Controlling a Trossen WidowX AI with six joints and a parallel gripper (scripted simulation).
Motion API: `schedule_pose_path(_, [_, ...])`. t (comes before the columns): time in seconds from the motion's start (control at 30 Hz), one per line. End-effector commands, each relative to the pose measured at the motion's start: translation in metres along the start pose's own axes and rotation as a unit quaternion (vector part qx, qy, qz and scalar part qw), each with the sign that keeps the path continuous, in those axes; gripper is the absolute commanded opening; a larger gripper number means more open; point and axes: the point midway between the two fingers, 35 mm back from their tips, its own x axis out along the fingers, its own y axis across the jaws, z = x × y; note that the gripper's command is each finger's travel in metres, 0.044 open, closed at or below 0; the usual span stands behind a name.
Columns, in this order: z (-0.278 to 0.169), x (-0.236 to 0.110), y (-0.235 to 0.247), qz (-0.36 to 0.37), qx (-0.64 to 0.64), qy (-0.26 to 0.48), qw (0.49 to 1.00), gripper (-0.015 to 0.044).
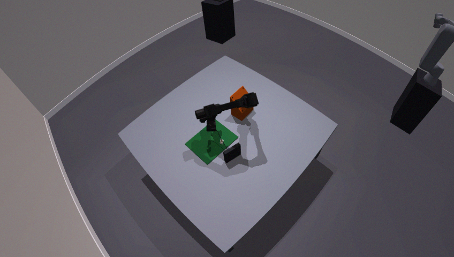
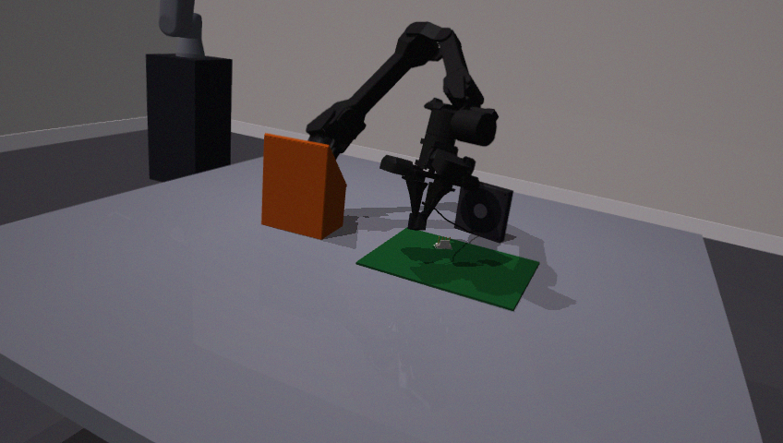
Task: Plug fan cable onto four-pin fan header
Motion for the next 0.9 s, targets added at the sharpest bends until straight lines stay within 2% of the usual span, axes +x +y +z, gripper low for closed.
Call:
schedule_pose_path(0.0, [-0.002,0.005,-0.002,-0.022,0.0,-0.021,1.0,0.0])
schedule_pose_path(0.87, [0.0,0.027,-0.007,-0.1,-0.001,-0.146,0.984,0.0])
